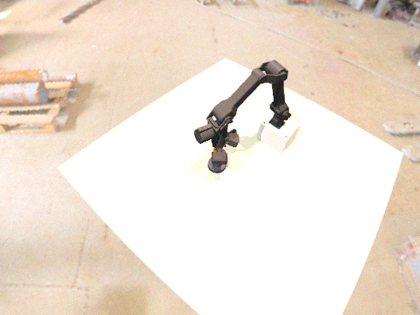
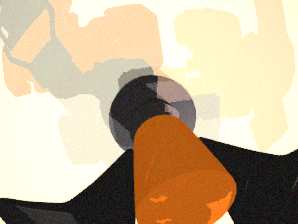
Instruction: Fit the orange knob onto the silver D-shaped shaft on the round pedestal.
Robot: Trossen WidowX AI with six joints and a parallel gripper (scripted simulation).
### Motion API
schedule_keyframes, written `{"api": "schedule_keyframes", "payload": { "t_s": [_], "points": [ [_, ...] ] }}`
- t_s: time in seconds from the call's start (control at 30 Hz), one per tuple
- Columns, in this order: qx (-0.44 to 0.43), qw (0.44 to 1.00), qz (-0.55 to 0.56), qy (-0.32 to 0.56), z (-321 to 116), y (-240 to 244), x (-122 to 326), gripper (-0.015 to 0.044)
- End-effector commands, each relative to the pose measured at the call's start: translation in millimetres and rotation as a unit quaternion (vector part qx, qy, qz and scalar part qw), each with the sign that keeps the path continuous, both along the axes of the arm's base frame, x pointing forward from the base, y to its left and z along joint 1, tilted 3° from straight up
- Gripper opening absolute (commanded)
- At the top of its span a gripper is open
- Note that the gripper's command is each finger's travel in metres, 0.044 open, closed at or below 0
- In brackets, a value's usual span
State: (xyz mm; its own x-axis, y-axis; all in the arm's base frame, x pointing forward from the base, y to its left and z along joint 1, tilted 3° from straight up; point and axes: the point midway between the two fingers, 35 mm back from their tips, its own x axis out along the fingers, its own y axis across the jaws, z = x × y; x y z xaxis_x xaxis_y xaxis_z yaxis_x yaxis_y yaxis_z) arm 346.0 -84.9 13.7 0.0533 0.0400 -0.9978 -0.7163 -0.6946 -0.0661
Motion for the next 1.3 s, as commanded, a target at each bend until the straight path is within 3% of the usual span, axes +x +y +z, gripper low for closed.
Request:
{"api": "schedule_keyframes", "payload": {
  "t_s": [0.0,0.17,0.37,1.0,1.27],
  "points": [
    [0.000,1.000,0.002,-0.004,3.1,-0.2,1.8,0.0000],
    [-0.001,1.000,0.015,-0.005,4.8,0.0,0.8,0.0000],
    [-0.006,0.994,0.106,-0.008,6.2,1.1,-2.6,0.0000],
    [-0.006,0.994,0.111,-0.008,4.1,1.3,-3.4,0.0000],
    [-0.012,0.978,0.209,-0.012,6.1,0.6,-2.7,0.0000]
  ]
}}
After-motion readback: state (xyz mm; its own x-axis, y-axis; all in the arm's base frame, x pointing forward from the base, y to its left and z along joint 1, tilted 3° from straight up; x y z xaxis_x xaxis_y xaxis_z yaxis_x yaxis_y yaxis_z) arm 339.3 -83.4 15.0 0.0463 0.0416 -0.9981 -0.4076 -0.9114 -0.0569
